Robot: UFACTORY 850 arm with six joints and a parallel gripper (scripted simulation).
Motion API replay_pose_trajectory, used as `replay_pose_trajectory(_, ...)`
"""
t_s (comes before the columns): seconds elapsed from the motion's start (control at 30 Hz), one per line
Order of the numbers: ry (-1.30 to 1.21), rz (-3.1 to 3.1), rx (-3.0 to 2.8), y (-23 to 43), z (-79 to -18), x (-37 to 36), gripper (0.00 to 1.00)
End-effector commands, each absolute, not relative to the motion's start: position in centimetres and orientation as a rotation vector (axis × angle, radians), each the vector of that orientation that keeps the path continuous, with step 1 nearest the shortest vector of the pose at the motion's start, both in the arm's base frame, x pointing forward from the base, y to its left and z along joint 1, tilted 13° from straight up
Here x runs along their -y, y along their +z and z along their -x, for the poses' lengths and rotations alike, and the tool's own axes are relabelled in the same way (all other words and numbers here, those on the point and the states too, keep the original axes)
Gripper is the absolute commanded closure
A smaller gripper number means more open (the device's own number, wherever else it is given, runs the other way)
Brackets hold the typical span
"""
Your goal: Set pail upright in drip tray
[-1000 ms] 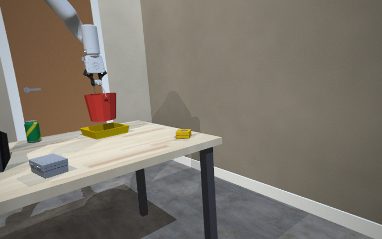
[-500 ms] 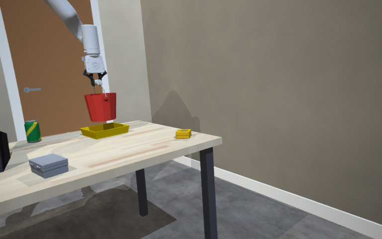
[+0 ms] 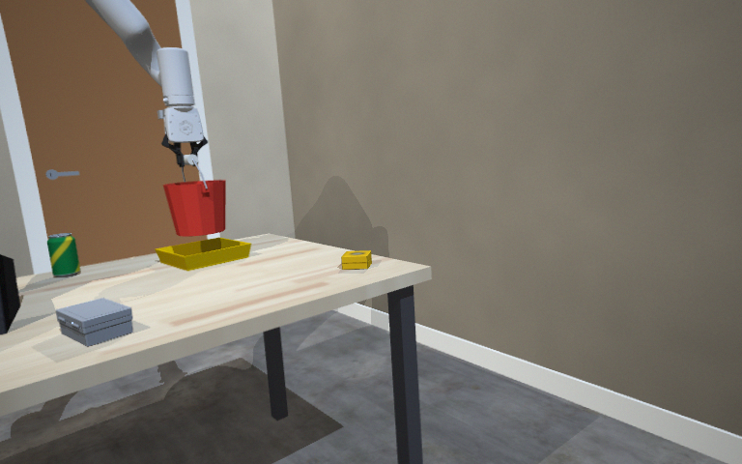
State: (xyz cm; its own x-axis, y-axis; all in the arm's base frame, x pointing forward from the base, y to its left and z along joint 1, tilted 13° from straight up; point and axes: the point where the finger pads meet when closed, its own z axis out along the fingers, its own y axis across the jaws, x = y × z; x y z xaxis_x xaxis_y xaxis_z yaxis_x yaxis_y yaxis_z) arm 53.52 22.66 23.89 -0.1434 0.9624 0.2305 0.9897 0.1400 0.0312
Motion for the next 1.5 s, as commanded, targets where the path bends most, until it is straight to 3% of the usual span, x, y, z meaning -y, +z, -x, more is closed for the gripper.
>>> replay_pose_trajectory(0.0, -0.266, 1.947, 2.250, 24.0, -53.6, -22.7, 1.00)
replay_pose_trajectory(1.47, -0.266, 1.947, 2.250, 22.2, -53.6, -23.1, 1.00)
